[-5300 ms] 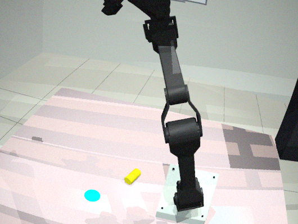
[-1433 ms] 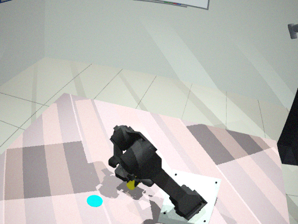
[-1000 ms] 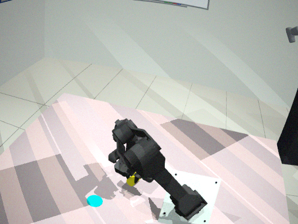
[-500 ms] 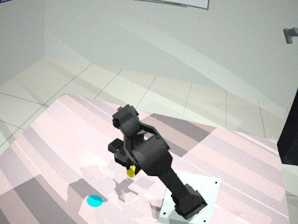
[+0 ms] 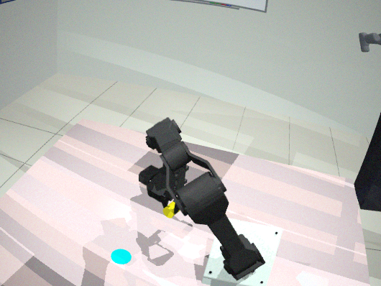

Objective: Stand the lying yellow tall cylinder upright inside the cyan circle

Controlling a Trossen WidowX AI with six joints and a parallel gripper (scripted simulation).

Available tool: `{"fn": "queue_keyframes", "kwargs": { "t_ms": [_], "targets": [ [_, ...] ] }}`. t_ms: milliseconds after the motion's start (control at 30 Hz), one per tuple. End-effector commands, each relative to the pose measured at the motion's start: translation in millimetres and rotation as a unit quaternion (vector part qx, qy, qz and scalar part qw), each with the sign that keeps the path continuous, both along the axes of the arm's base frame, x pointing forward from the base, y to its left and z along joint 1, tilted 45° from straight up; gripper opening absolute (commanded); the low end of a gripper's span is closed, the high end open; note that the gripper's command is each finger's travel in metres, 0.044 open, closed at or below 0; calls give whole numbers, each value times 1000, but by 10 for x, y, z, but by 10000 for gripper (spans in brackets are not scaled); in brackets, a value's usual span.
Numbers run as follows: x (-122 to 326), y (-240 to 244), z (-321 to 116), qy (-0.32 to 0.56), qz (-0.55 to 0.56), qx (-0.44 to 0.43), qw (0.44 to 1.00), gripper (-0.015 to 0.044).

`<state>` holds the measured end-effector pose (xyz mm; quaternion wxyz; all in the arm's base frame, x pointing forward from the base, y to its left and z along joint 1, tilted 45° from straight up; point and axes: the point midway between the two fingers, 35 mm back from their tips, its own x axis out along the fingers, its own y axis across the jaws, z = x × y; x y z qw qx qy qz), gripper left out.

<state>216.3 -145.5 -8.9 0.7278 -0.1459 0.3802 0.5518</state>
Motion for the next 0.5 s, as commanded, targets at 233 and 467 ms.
{"fn": "queue_keyframes", "kwargs": {
  "t_ms": [233, 467],
  "targets": [
    [118, 5, 101, 53, -53, 3, 997, 105],
    [209, 25, 166, 93, -96, 7, 991, 105]
  ]
}}
